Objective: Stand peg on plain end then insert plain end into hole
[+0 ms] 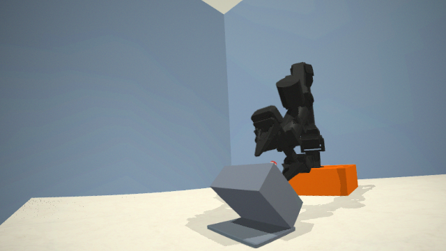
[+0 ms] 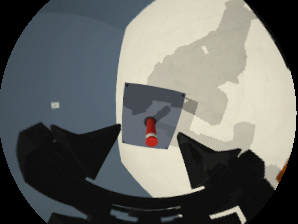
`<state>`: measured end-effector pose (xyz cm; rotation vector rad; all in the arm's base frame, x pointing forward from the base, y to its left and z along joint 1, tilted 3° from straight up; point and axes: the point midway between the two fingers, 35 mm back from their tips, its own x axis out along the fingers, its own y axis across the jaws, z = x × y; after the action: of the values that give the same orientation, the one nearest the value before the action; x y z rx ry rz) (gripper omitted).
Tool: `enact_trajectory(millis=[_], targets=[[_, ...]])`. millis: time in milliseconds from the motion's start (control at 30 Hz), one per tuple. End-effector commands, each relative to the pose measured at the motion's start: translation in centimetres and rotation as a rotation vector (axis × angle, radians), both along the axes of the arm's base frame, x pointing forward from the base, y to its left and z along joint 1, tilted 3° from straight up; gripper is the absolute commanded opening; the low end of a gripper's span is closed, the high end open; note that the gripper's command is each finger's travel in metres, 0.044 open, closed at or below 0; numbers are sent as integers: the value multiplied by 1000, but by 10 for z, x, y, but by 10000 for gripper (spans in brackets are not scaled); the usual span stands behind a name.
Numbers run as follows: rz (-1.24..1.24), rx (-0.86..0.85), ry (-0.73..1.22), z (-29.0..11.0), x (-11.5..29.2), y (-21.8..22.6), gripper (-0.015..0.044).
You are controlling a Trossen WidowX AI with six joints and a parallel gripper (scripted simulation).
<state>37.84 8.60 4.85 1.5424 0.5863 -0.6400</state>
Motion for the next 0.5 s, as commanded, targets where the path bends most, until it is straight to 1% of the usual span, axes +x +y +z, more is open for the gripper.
enact_trajectory(millis=[0,467], targets=[[-7,3,-8,6,-2,0,440],[-5,3,-6,18,-13,1,440]])
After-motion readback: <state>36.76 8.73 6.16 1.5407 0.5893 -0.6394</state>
